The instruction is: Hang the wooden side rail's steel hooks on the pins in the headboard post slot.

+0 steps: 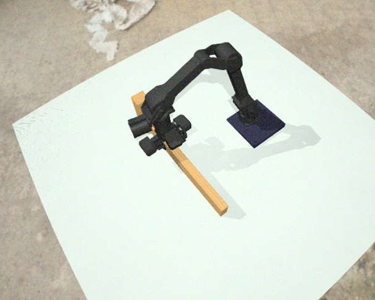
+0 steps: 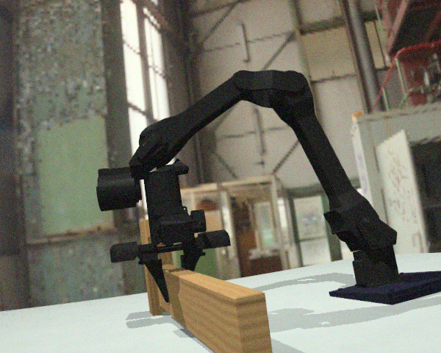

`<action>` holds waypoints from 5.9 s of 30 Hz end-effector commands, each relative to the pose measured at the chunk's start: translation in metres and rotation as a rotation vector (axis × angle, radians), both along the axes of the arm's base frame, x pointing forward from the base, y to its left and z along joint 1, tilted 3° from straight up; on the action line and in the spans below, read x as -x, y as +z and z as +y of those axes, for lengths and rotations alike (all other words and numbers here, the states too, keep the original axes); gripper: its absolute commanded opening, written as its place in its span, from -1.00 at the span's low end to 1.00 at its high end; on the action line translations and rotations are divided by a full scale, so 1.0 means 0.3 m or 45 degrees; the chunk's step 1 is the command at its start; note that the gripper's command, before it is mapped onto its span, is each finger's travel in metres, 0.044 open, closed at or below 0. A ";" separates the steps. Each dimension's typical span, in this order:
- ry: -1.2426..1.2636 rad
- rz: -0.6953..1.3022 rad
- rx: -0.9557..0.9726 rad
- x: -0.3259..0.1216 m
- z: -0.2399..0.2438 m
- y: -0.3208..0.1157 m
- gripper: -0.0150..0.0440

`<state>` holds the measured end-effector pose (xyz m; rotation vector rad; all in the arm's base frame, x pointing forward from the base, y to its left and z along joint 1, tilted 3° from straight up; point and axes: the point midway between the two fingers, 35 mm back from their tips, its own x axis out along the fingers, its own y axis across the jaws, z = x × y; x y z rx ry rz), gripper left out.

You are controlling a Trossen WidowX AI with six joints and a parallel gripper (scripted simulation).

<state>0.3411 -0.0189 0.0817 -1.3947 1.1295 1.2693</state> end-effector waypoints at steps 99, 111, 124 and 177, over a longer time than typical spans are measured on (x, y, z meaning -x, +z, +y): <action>0.003 -0.011 0.004 -0.008 -0.037 0.009 -0.49; 0.003 -0.011 0.004 -0.011 -0.039 0.012 -0.49; 0.003 -0.011 0.004 -0.015 -0.044 0.008 -0.49; 0.003 -0.012 0.005 -0.016 -0.061 0.012 -0.49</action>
